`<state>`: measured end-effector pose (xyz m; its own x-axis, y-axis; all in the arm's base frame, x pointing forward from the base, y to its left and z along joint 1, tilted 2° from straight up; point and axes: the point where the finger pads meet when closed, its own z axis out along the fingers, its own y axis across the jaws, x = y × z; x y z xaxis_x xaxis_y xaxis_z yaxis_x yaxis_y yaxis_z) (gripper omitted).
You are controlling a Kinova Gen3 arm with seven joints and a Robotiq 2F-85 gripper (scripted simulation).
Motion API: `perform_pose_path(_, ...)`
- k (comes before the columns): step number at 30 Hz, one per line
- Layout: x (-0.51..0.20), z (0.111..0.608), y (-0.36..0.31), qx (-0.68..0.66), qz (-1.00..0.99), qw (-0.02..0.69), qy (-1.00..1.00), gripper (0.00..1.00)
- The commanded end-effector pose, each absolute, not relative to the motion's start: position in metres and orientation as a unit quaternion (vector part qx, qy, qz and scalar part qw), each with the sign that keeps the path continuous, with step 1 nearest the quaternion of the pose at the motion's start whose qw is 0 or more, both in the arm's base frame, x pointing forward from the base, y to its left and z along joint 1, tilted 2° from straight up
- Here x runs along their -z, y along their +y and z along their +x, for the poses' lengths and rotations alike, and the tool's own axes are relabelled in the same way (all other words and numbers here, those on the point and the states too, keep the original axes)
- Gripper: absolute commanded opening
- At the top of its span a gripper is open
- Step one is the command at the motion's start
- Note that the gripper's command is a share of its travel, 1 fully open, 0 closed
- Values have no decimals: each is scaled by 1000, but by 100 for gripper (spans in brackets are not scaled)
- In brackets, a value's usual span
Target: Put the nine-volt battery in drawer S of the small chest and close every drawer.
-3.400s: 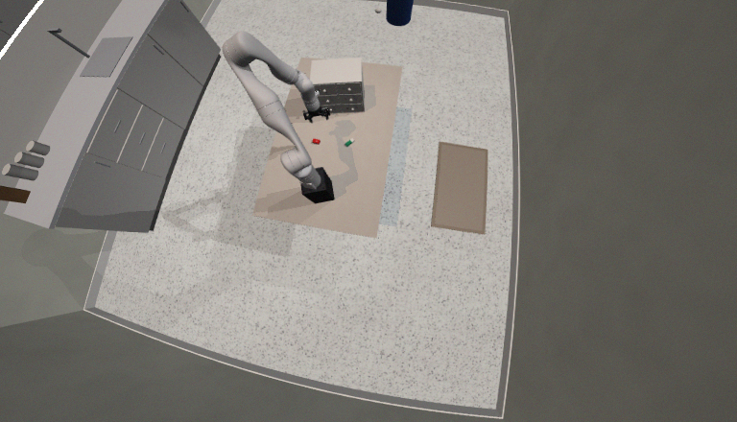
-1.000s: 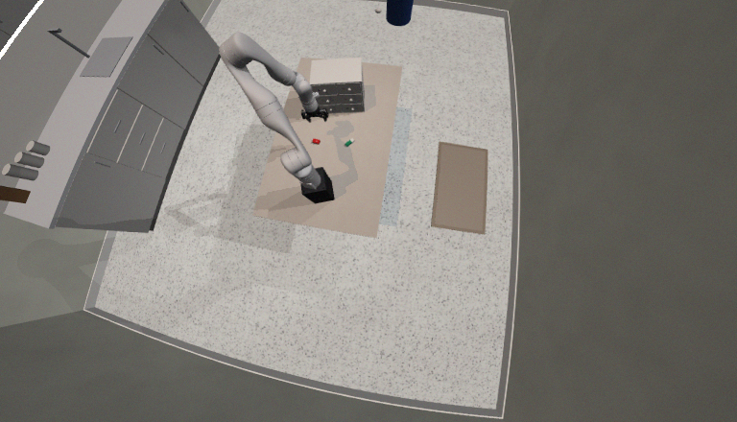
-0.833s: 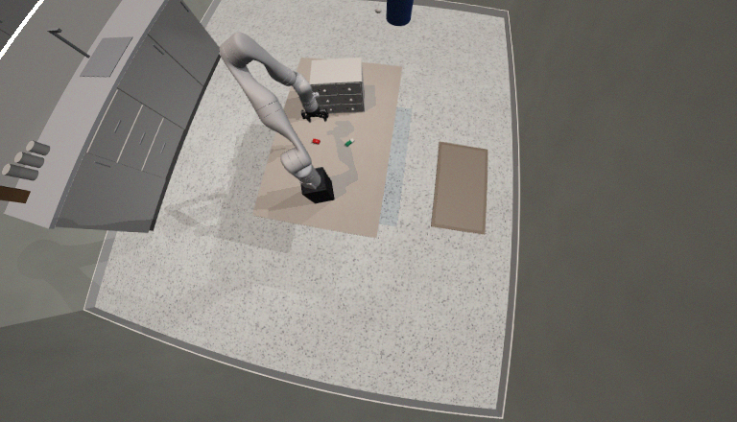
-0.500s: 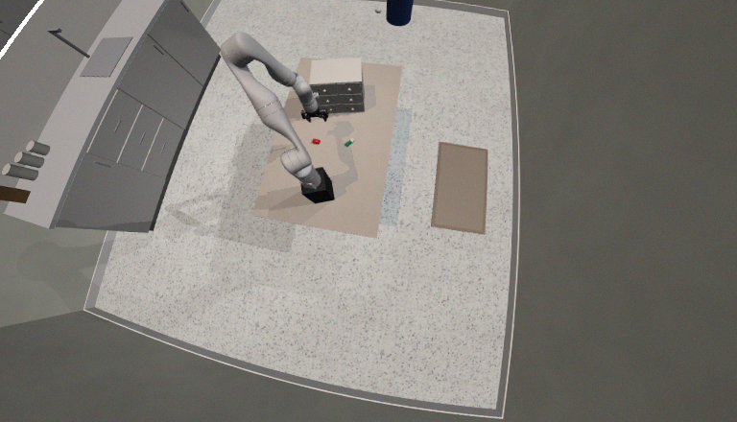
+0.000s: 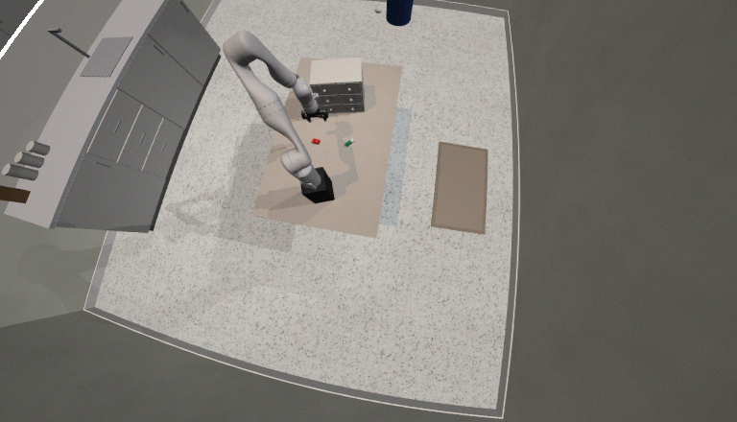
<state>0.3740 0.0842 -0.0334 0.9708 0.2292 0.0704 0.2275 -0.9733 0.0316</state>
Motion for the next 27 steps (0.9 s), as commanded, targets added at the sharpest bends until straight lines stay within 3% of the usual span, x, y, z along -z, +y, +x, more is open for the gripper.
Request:
perform_pose_path(1,33,375,82,-41,993,10,112,100)
perform_pose_path(27,42,377,82,-62,992,8,112,100)
